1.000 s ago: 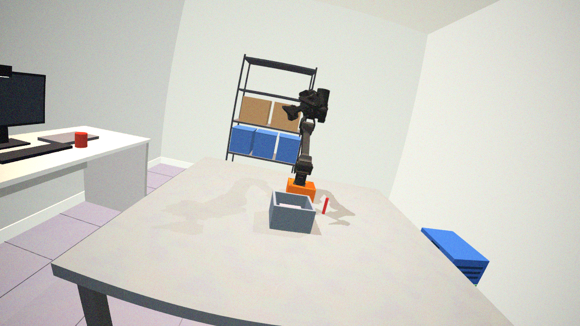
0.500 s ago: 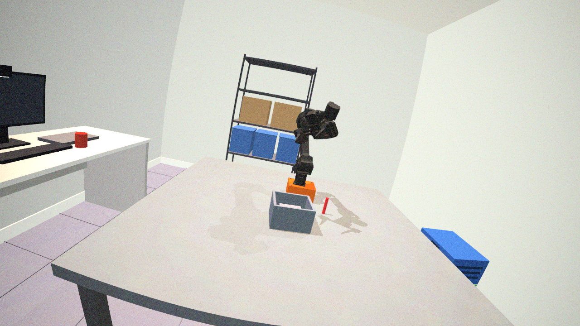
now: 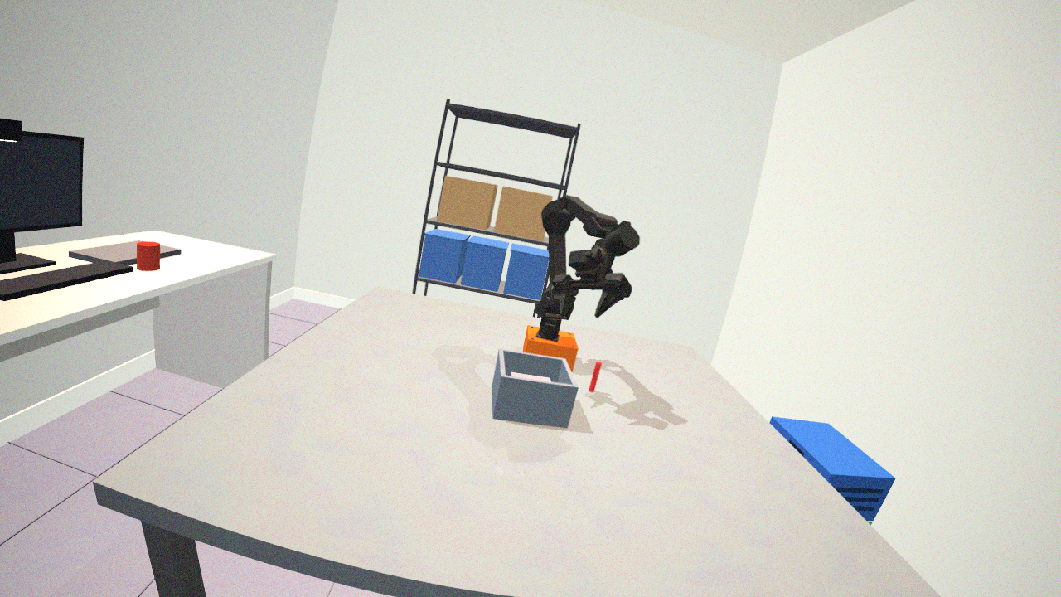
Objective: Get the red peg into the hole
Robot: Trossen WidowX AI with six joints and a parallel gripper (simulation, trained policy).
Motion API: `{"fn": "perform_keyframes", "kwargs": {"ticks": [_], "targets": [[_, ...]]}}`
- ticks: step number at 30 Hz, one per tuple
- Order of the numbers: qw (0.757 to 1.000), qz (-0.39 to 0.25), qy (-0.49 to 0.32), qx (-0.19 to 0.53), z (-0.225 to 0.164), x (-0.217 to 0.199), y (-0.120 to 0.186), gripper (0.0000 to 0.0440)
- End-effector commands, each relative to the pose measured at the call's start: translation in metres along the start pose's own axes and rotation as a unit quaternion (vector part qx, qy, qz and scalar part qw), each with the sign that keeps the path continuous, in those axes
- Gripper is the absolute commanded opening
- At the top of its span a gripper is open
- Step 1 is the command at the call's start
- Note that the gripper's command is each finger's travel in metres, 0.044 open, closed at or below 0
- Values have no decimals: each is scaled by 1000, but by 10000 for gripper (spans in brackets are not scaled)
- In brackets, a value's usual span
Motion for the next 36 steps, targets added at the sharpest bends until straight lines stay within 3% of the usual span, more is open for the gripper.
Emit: {"fn": "perform_keyframes", "kwargs": {"ticks": [1, 9, 19, 36], "targets": [[998, -38, 0, 59, -24, -7, -6, 440], [980, -126, -20, 152, -65, -22, -11, 440], [955, -206, -53, 208, -101, -33, -24, 440], [941, -208, -108, 243, -154, -46, -71, 439]]}}
Point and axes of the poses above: the point midway between the two fingers, 35 mm back from their tips, its own y axis back along the fingers, its own x axis across the jaws, z = x × y, the point moved 6 cm from there along y, back along the fingers, and after that the axes turned 4 degrees about -y, right-handed, at the moved point
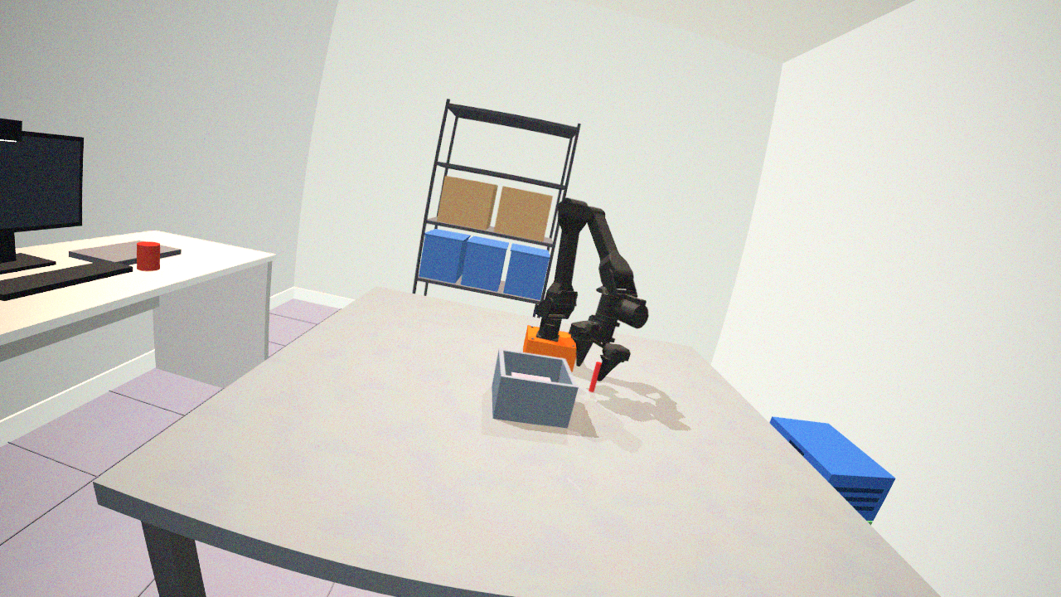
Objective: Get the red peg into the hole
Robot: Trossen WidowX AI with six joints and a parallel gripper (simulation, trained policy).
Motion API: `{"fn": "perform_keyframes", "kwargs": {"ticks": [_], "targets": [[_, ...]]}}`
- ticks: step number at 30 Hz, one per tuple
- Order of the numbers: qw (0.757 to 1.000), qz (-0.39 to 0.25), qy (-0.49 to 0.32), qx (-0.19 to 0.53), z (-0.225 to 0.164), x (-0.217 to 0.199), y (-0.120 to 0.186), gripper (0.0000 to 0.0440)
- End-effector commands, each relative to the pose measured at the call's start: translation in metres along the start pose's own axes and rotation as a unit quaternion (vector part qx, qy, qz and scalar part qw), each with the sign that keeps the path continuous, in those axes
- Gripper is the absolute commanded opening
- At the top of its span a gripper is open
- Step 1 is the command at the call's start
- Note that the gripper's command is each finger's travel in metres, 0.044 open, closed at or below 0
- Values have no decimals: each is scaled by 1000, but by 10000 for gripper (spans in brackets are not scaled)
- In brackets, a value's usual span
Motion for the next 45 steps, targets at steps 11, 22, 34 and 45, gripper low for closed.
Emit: {"fn": "perform_keyframes", "kwargs": {"ticks": [11, 22, 34, 45], "targets": [[999, -13, -32, 37, -11, -8, -35, 252], [996, -31, -31, 76, -8, -4, -32, 0], [1000, 8, 6, 29, 7, 6, -2, 0], [999, 38, 36, -11, 28, 20, 34, 1]]}}
Point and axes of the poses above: the point midway between the two fingers, 35 mm back from their tips, its own y axis back along the fingers, its own x axis across the jaws, z = x × y, the point moved 6 cm from there along y, back along the fingers, and after that the axes turned 4 degrees about -y, right-handed, at the moved point
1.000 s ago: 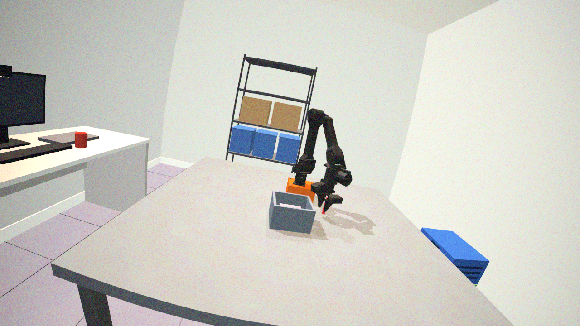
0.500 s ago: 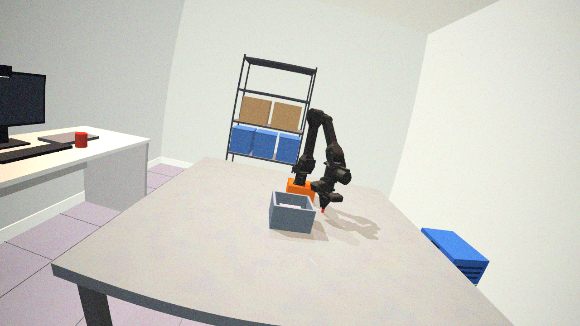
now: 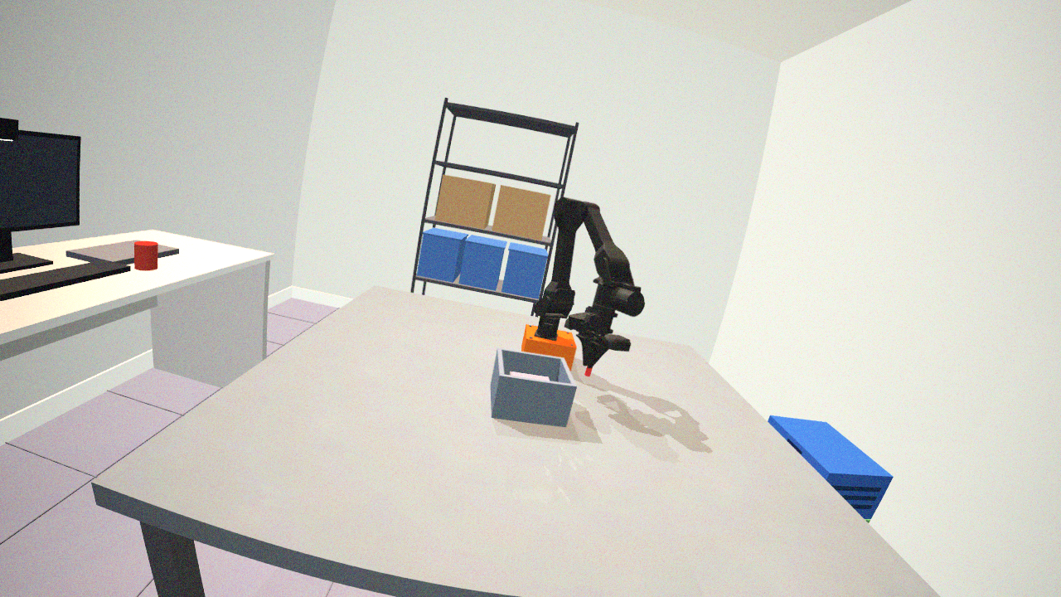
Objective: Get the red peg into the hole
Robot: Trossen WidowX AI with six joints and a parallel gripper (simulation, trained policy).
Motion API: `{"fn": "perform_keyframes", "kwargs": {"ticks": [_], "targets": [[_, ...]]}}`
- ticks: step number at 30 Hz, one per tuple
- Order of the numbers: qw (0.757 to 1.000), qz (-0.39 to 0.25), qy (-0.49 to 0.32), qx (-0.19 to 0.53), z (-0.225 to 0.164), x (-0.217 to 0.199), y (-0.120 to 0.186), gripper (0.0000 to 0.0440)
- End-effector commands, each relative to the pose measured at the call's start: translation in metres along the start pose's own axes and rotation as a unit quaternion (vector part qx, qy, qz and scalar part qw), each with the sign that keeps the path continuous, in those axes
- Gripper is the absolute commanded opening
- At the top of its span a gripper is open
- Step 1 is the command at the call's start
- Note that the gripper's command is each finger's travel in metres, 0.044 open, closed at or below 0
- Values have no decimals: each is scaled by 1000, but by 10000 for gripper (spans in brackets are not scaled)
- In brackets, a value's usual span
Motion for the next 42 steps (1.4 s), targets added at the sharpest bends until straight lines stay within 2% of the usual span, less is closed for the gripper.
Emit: {"fn": "perform_keyframes", "kwargs": {"ticks": [1, 11, 17, 28, 42], "targets": [[1000, 15, 7, -16, 10, 6, 15, 0], [998, 33, 9, -44, 40, 22, 46, 0], [998, 35, -2, -55, 64, 27, 54, 0], [997, 33, -35, -62, 107, 30, 52, 0], [995, 31, -77, -58, 153, 29, 35, 6]]}}
Point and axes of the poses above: the point midway between the two fingers, 35 mm back from their tips, its own y axis back along the fingers, its own x axis across the jaws, z = x × y, the point moved 6 cm from there along y, back along the fingers, and after that the axes turned 4 degrees about -y, right-handed, at the moved point
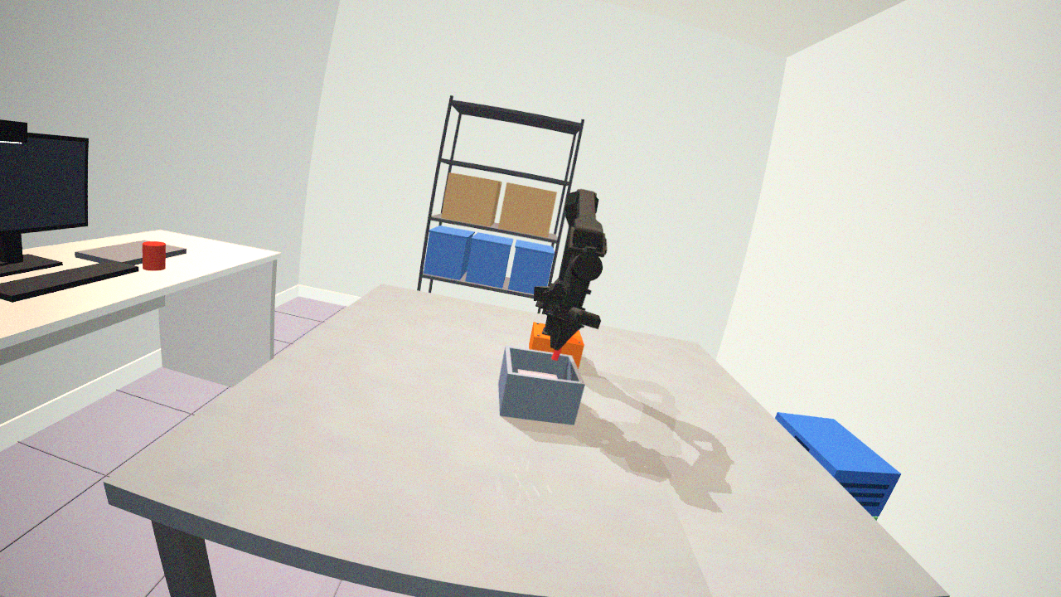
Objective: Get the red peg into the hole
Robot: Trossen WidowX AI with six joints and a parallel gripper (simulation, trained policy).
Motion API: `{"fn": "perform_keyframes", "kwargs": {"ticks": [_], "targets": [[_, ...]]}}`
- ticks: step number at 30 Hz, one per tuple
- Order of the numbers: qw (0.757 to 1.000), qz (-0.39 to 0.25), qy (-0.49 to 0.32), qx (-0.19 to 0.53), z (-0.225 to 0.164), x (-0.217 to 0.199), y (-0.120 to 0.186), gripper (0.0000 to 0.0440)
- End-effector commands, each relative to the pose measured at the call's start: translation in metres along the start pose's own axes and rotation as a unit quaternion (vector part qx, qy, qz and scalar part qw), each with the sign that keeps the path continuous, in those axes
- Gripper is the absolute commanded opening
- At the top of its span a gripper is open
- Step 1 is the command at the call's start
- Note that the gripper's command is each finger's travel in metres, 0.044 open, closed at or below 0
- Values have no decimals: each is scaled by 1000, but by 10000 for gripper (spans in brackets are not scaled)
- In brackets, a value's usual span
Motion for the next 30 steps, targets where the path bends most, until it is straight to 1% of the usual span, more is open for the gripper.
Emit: {"fn": "perform_keyframes", "kwargs": {"ticks": [1, 13, 15, 17, 20, 21, 24, 25, 30], "targets": [[1000, -3, -9, 6, 10, 2, -8, 7], [999, -23, -21, 30, 24, 1, -40, 15], [999, -29, -19, 33, 25, 1, -47, 23], [999, -34, -16, 36, 25, 0, -53, 57], [998, -41, -9, 38, 27, 0, -61, 134], [998, -45, -5, 40, 27, 0, -63, 151], [998, -51, -6, 42, 30, 1, -67, 155], [998, -50, -6, 42, 32, 3, -68, 166], [998, -43, -4, 38, 45, 12, -71, 284]]}}
Point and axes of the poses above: the point midway between the two fingers, 35 mm back from their tips, its own y axis back along the fingers, its own x axis across the jaws, z = x × y, the point moved 6 cm from there along y, back along the fingers, and after that the axes turned 4 degrees about -y, right-handed, at the moved point
